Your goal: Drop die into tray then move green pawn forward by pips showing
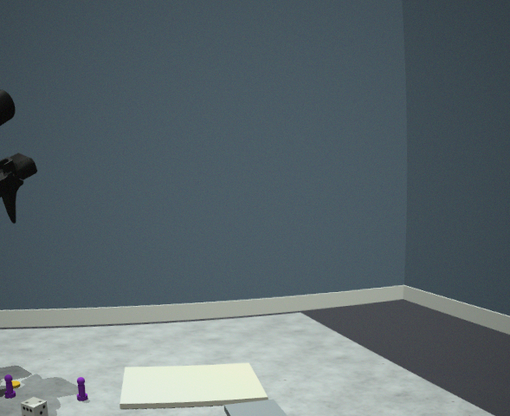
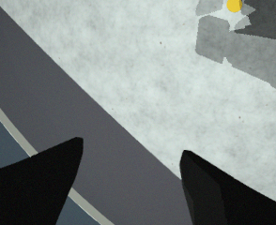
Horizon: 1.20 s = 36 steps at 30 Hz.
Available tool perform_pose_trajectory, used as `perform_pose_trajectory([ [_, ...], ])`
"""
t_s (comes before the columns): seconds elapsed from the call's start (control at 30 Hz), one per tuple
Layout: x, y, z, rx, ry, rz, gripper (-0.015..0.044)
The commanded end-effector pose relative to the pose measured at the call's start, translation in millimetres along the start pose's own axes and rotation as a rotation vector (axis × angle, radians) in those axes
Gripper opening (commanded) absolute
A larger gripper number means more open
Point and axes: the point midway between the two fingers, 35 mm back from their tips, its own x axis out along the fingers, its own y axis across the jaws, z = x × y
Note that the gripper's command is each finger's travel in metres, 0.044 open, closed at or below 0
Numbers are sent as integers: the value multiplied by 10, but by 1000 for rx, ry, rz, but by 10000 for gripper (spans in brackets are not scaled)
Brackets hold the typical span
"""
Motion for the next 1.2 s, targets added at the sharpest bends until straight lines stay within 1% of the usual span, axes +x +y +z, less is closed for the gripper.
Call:
perform_pose_trajectory([
  [0.0, 246, 6, 546, -71, -77, -57, 275],
  [0.2, 588, -210, 1461, -183, -157, -215, 275],
  [0.37, 784, -657, 2222, -287, -170, -396, 275],
  [0.47, 830, -924, 2516, -332, -153, -483, 275],
  [0.67, 831, -954, 2529, -335, -151, -490, 275],
  [0.87, 988, -1042, 2559, -335, -150, -490, 275],
  [1.17, 1062, -1077, 2578, -336, -150, -490, 275],
])
